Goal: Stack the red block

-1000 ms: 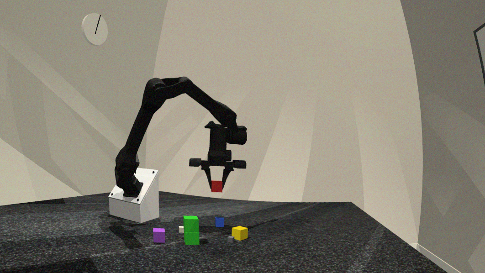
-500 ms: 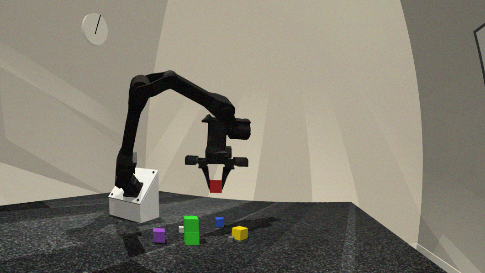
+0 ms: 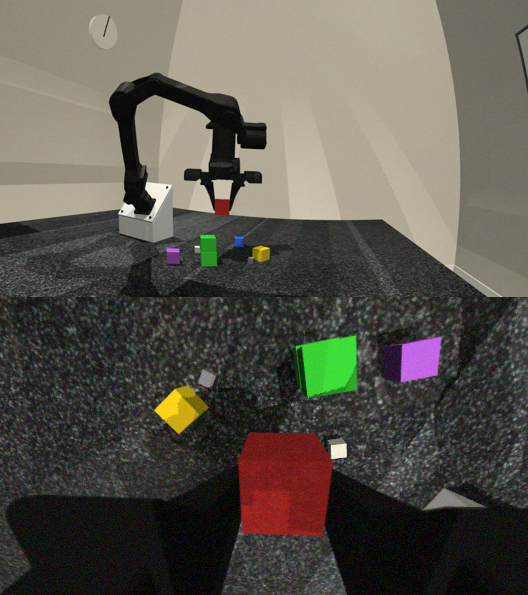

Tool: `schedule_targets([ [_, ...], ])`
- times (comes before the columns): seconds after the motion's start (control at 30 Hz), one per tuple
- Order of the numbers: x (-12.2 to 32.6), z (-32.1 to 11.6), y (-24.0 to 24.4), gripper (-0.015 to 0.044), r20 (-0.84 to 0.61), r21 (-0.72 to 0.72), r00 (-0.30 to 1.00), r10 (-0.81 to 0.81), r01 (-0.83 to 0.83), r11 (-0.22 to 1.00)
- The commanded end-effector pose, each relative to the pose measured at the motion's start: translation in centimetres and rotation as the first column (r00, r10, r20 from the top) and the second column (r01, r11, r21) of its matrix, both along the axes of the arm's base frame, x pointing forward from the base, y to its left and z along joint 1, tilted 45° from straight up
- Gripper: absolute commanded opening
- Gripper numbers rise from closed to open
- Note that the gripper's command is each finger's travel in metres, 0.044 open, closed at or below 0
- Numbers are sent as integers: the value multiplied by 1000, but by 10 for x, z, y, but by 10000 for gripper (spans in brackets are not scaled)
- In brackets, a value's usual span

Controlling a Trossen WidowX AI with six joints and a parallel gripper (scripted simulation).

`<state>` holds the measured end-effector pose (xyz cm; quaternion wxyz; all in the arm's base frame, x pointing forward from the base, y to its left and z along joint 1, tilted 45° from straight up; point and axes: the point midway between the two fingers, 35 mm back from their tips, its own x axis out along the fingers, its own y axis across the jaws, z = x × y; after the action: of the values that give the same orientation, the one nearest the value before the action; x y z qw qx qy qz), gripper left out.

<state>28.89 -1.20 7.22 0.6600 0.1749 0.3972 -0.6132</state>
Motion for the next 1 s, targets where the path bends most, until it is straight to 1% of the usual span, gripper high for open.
schedule_targets([
  [0.0,-7,18,-19,0,-3,-14,1000,8,-8,1000],
  [0.13,-14,34,-37,0,-6,-35,1000,12,-12,999],
  [0.3,-16,37,-40,0,-7,-38,1000,13,-13,999],
  [0.83,-19,5,-71,0,-7,-40,1000,13,-13,999],
  [0.97,-19,3,-73,0,-7,-40,1000,13,-13,999],
])
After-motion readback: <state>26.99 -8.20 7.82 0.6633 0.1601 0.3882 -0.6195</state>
